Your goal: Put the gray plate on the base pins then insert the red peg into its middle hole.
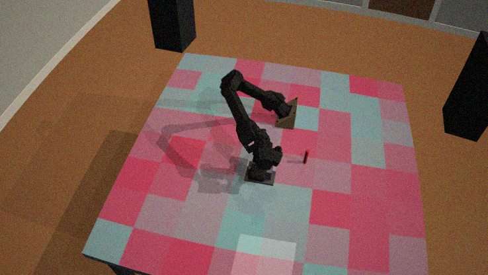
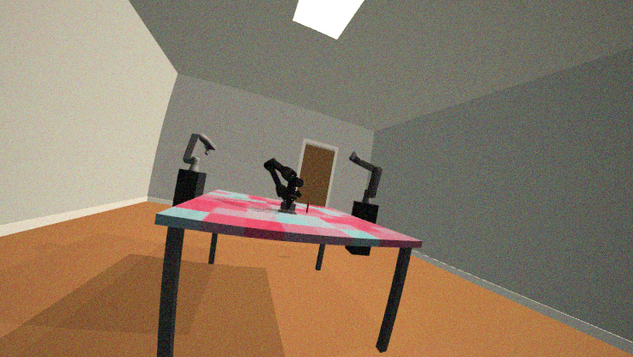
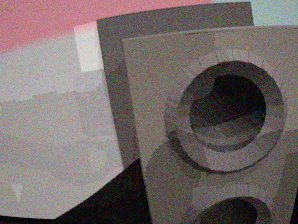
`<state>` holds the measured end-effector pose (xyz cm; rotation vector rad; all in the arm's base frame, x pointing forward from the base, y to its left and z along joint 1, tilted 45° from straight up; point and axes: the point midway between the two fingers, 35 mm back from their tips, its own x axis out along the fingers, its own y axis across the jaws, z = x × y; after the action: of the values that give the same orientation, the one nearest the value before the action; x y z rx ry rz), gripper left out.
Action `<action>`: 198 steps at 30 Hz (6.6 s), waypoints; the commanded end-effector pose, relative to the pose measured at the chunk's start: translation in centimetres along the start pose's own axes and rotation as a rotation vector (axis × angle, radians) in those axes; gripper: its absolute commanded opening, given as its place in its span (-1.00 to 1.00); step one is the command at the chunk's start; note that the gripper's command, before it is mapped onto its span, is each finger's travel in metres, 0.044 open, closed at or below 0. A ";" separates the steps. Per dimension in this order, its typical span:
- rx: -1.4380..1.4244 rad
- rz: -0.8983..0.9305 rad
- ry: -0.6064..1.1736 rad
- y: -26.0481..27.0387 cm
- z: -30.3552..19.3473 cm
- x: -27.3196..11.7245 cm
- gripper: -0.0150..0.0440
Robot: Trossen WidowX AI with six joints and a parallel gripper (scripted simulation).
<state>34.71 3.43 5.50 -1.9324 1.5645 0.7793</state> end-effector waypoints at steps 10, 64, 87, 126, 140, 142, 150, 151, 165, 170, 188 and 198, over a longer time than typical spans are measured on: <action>0.003 0.000 0.000 0.0 0.0 0.0 0.67; 2.100 0.021 -0.006 9.0 14.9 -12.3 1.00; 2.657 0.010 0.009 11.6 17.9 -11.9 1.00; 2.658 0.008 0.008 11.5 17.7 -3.6 1.00; 2.659 0.006 0.008 11.6 17.6 -1.4 1.00; 2.659 0.006 0.008 11.6 17.6 -1.4 0.91; 2.659 0.006 0.008 11.6 17.6 -1.4 0.20; 2.659 0.006 0.008 11.6 17.6 -1.4 0.11; 2.659 0.006 0.008 11.6 17.6 -1.5 -0.49; 2.658 0.007 0.008 11.4 17.8 -2.4 -0.49; 2.657 0.012 0.007 11.0 18.1 -8.2 -0.49; 2.647 0.004 0.009 10.3 17.4 -8.9 -0.49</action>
<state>20.72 20.12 -1.04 0.1792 0.9234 -1.0769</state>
